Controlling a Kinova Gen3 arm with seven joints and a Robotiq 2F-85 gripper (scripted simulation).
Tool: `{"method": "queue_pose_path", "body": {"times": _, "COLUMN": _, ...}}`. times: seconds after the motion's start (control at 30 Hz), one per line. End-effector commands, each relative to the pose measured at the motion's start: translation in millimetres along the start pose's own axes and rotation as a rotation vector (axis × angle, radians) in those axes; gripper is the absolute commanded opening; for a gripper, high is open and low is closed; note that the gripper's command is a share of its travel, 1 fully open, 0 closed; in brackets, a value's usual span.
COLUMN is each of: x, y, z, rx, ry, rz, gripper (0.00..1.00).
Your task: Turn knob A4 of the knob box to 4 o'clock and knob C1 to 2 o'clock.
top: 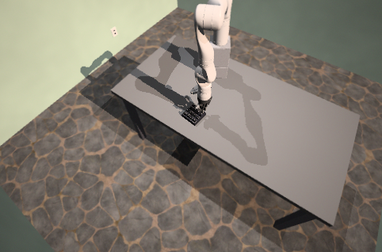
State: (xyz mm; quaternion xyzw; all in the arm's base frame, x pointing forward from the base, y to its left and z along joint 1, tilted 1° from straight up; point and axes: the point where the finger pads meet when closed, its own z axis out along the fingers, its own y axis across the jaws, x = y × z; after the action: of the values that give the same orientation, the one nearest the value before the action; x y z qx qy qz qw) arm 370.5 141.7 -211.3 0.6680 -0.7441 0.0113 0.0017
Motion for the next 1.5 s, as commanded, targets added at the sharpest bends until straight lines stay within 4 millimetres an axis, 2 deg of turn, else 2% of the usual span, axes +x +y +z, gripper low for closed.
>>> {"method": "queue_pose_path", "body": {"times": 0.0, "x": -0.4, "y": -0.6, "z": -0.4, "rx": 0.001, "ry": -0.001, "rz": 0.000, "gripper": 0.19}}
{"method": "queue_pose_path", "body": {"times": 0.83, "x": -0.4, "y": -0.6, "z": 12.7, "rx": 0.001, "ry": -0.001, "rz": 0.000, "gripper": 0.19}}
{"method": "queue_pose_path", "body": {"times": 1.47, "x": -0.4, "y": -0.6, "z": 13.4, "rx": 0.001, "ry": -0.001, "rz": 0.000, "gripper": 0.19}}
